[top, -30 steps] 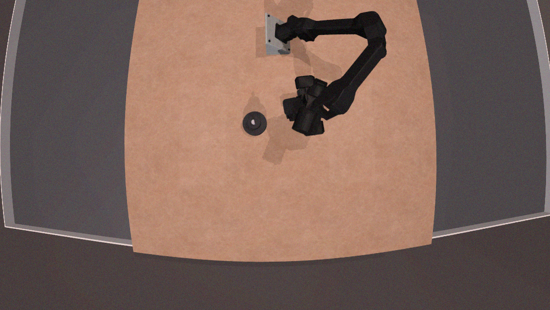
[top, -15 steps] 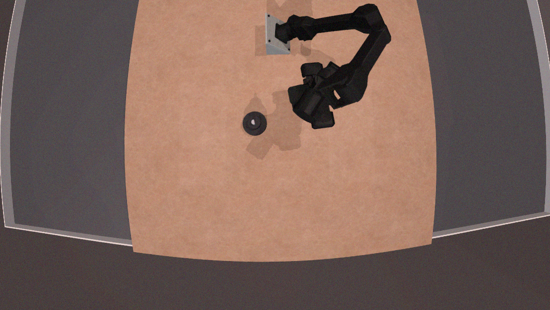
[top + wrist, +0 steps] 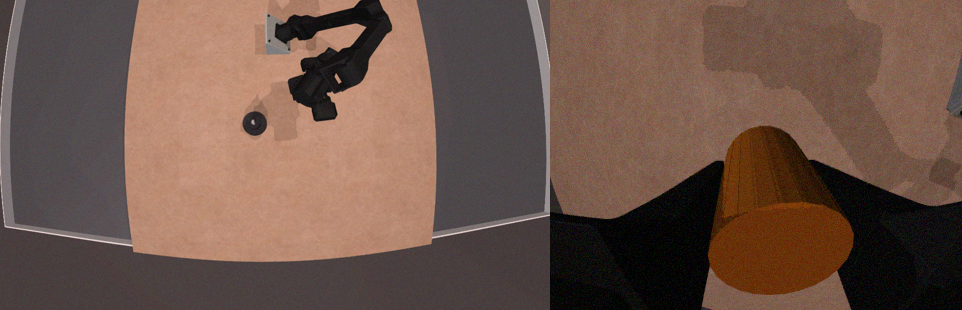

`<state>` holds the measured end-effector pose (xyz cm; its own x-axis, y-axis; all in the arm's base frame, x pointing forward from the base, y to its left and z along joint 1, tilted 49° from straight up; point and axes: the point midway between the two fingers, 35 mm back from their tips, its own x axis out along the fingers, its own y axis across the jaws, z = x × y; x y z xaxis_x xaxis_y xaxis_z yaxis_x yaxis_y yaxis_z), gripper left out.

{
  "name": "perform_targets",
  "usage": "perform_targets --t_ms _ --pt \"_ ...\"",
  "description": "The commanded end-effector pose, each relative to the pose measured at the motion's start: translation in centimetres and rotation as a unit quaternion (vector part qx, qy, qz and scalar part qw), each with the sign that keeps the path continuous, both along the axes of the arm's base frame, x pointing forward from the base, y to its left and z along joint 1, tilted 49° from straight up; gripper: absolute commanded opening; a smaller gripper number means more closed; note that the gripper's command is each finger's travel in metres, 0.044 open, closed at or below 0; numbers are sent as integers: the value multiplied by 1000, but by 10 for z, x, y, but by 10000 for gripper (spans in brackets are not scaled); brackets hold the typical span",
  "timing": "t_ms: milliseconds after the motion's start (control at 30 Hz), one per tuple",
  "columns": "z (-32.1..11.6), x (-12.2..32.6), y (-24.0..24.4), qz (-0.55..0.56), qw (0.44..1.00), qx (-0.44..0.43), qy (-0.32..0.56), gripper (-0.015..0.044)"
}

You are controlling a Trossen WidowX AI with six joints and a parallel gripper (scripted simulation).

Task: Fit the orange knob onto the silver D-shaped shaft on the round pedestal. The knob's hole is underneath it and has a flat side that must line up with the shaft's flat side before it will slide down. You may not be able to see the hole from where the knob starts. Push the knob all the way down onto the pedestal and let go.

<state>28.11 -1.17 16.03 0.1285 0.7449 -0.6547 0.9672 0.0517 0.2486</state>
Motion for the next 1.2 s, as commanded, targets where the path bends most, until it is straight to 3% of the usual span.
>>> perform_targets --t_ms 0,1167 --pt "7 -3 -7 -36 999 10 -30 0" --pt "56 -27 -57 -281 921 84 -256 0"
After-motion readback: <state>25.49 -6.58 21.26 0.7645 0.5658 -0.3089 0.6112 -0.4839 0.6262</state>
